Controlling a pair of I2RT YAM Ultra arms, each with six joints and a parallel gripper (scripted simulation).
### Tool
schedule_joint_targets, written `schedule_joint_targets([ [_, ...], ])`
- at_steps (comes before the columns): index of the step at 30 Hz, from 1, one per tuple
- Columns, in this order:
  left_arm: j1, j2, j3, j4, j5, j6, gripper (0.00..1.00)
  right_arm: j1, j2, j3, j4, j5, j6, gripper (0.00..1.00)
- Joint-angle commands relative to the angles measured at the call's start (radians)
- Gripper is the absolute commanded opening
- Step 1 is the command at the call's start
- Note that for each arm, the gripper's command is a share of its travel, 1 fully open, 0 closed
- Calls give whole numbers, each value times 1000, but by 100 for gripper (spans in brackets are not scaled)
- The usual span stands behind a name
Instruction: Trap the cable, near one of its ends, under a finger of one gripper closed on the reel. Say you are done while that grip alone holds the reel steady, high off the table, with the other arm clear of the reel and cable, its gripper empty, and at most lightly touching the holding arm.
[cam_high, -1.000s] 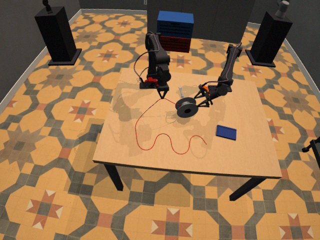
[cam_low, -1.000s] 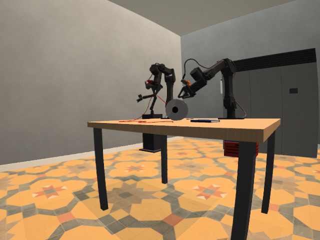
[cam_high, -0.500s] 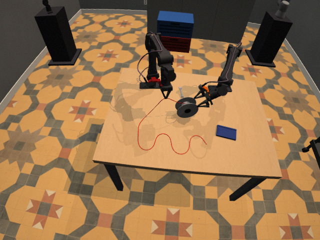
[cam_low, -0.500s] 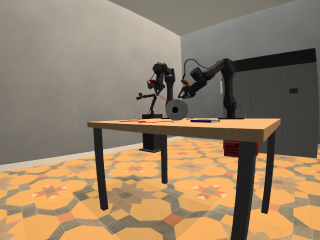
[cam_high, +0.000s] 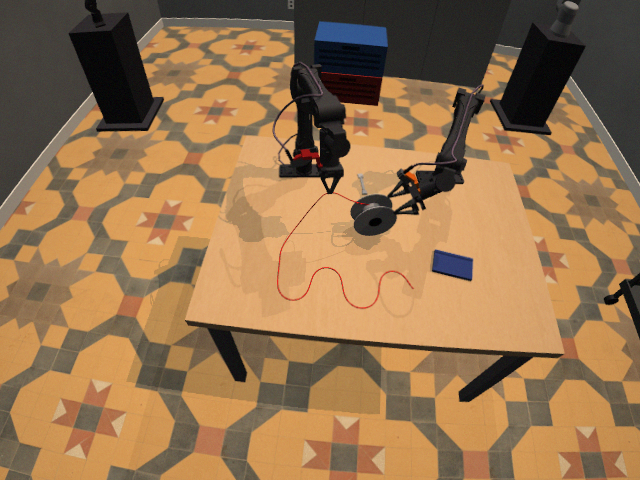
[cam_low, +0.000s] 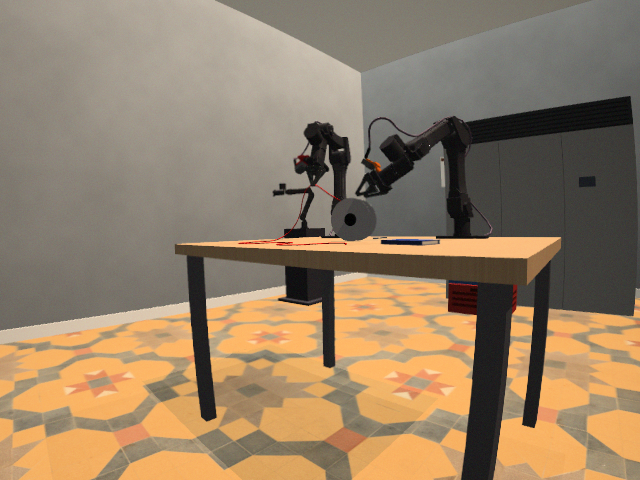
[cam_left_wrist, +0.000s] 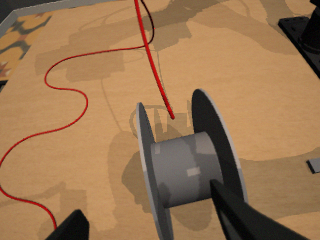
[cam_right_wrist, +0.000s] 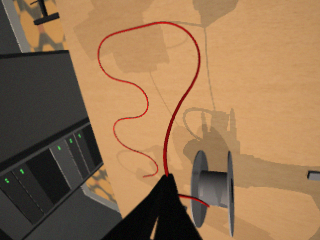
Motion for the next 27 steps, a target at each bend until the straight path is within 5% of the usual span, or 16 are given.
schedule_joint_targets([
  [1, -14, 4, 30, -19, 13, -10, 75, -8, -22, -14, -23, 13, -12, 0],
  [27, 4, -21, -17, -16, 15, 1, 75, 148, 34, 68, -32, 61, 139, 0],
])
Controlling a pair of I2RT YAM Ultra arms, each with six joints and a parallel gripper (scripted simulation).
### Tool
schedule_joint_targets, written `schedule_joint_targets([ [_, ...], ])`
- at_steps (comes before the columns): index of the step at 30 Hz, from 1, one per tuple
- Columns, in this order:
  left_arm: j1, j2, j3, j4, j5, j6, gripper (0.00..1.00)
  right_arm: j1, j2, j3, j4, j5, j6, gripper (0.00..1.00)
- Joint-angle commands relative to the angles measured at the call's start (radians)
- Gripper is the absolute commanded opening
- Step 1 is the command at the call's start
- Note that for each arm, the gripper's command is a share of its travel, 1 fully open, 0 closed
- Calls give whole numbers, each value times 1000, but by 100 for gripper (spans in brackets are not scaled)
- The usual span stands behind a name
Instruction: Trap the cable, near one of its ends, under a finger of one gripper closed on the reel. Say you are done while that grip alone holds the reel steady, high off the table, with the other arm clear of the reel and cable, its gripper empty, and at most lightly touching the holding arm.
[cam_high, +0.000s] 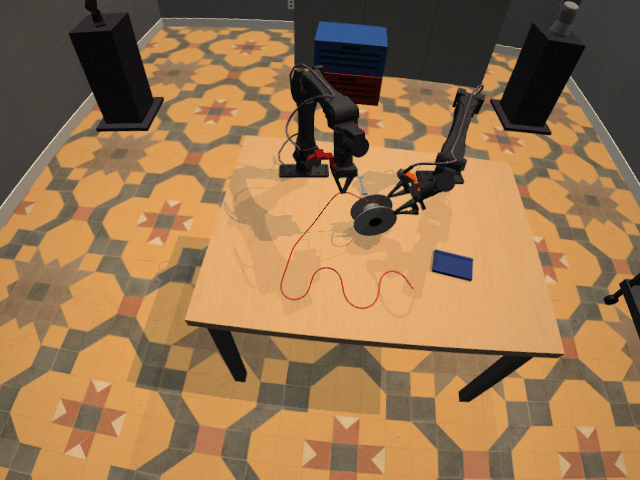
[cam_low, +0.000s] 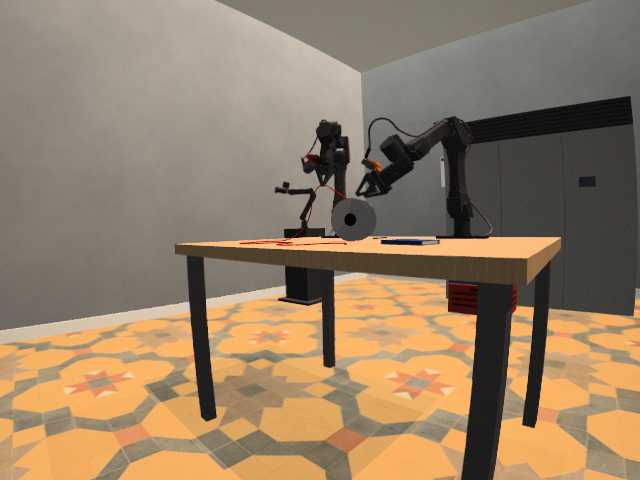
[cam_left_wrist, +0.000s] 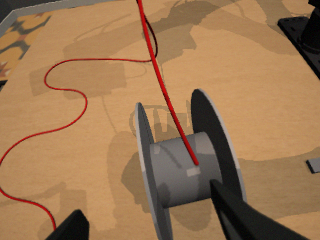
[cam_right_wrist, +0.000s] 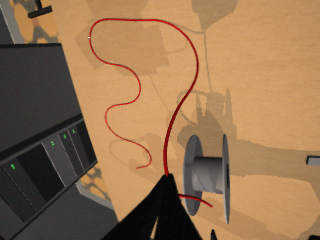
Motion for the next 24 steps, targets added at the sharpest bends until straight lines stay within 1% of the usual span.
schedule_joint_targets([
  [1, 5, -17, -16, -16, 15, 2, 75, 22, 9, 38, -20, 23, 25, 0],
  [2, 6, -17, -15, -16, 15, 2, 75, 31, 25, 37, -19, 27, 36, 0],
  [5, 8, -15, -10, -17, 15, 4, 75, 63, 22, 46, -20, 36, 67, 0],
  [8, 11, -14, -5, -17, 15, 6, 75, 62, 6, 54, -23, 38, 71, 0],
  [11, 13, -13, 0, -18, 15, 8, 75, 82, 44, 56, -25, 42, 82, 0],
  [15, 14, -12, 3, -18, 15, 8, 75, 101, 32, 73, -28, 49, 103, 0],
  [17, 16, -11, 7, -19, 16, 8, 75, 118, 50, 74, -31, 54, 119, 0],
  [20, 7, -11, 10, -19, 16, 8, 75, 117, 35, 78, -34, 55, 122, 0],
  [23, 4, -12, 12, -20, 15, 7, 75, 136, 70, 84, -34, 60, 135, 0],
  [24, 4, -12, 13, -20, 15, 6, 75, 145, 67, 88, -35, 63, 145, 0],
])
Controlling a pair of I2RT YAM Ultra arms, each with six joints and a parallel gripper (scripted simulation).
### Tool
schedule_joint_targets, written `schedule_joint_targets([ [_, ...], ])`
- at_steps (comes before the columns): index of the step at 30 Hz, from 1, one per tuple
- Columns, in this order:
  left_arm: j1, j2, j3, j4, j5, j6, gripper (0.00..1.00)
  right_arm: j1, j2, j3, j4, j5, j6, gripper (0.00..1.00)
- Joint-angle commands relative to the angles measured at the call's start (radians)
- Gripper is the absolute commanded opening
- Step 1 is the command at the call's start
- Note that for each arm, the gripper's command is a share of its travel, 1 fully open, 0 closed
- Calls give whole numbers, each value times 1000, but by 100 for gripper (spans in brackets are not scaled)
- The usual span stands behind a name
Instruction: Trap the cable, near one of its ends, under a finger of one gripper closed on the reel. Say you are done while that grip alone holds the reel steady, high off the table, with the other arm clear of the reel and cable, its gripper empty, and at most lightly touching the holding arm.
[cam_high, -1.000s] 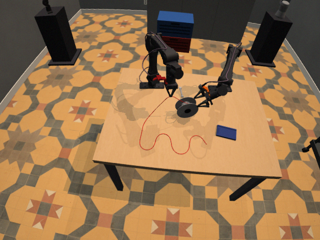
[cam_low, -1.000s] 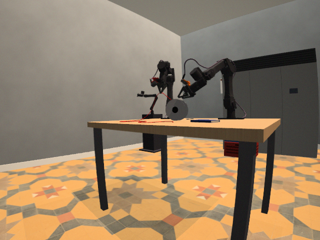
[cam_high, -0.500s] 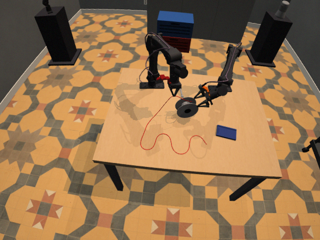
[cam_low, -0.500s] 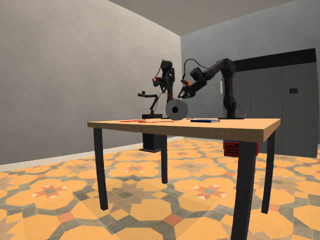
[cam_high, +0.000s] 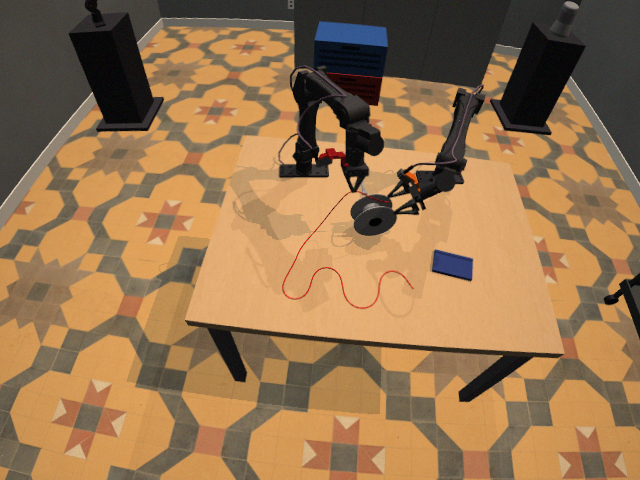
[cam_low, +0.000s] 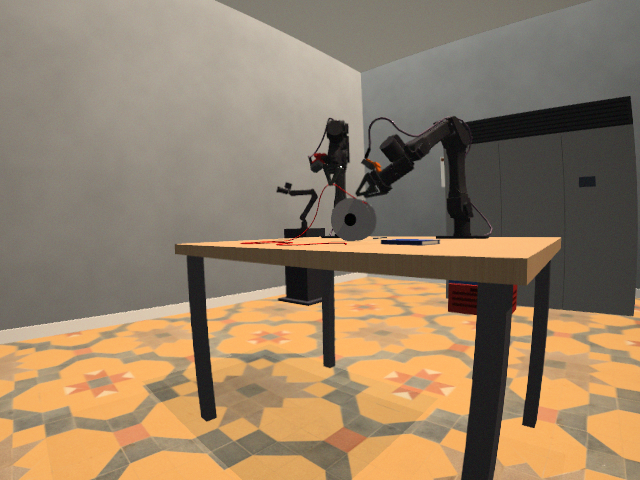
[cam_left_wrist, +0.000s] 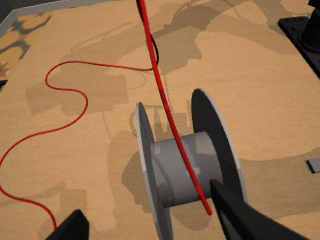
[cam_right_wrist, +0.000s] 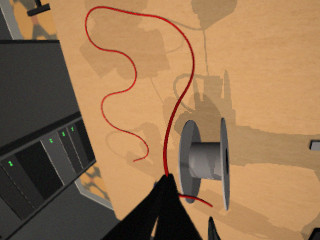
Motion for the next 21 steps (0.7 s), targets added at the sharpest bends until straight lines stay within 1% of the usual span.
schedule_joint_targets([
  [1, 1, -12, 14, -20, 15, 6, 75, 41, 22, 41, -20, 25, 42, 0],
  [3, 0, -13, 15, -20, 15, 4, 75, 60, 29, 50, -22, 30, 60, 0],
  [7, -2, -13, 17, -20, 15, 3, 75, 62, 20, 55, -26, 32, 63, 0],
  [9, -4, -14, 18, -20, 15, 1, 75, 36, -12, 53, -26, 31, 59, 0],
  [11, -6, -15, 19, -20, 15, 0, 75, 31, -6, 57, -24, 29, 38, 0],
  [13, -7, -15, 21, -20, 14, -2, 75, 26, -8, -11, -8, 27, 33, 0],
  [15, -9, -16, 22, -20, 14, -3, 75, 22, -10, -18, 22, 26, 30, 0],
  [21, -14, -18, 26, -20, 14, -8, 75, 19, -2, -60, 69, 26, 28, 0],
])
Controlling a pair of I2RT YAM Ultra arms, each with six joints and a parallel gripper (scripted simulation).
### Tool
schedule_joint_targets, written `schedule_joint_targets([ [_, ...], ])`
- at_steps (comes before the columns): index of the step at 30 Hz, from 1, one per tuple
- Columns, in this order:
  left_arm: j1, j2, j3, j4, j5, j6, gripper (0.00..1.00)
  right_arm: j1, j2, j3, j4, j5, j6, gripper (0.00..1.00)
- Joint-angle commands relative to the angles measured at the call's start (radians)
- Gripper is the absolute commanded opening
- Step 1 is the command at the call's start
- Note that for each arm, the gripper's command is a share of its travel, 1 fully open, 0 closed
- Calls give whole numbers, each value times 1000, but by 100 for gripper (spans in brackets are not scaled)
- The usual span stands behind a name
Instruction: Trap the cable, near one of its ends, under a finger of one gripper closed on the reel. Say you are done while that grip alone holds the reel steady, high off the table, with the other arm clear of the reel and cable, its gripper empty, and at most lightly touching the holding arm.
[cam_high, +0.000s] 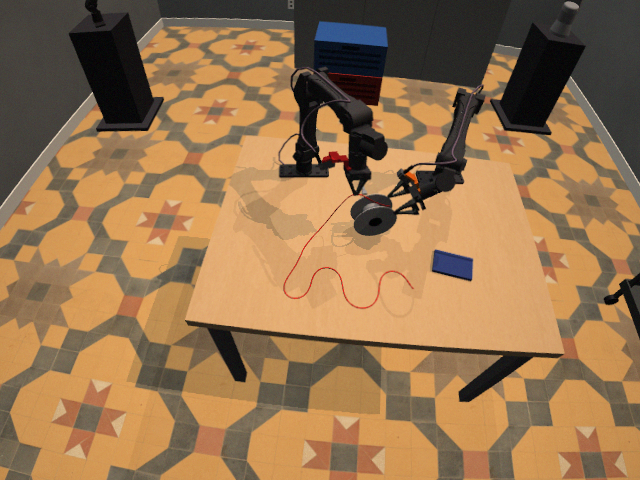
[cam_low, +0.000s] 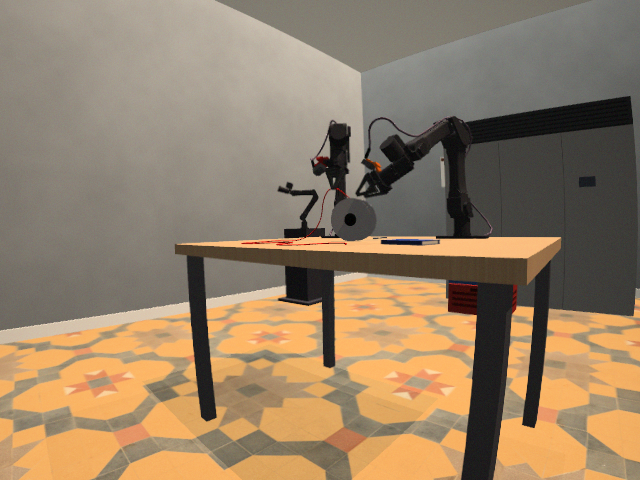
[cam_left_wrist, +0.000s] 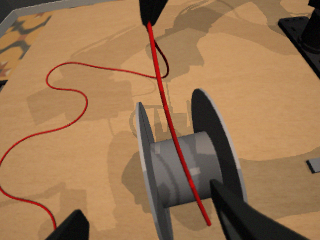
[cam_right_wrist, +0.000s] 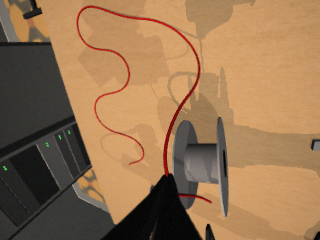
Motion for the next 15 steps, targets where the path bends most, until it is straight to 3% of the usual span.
schedule_joint_targets([
  [1, -15, -18, 27, -20, 14, -8, 75, -10, -9, -21, 40, 13, -15, 0],
  [15, -1, -13, 40, -22, 14, -3, 75, 1, -35, -48, 43, 13, -14, 0],
])
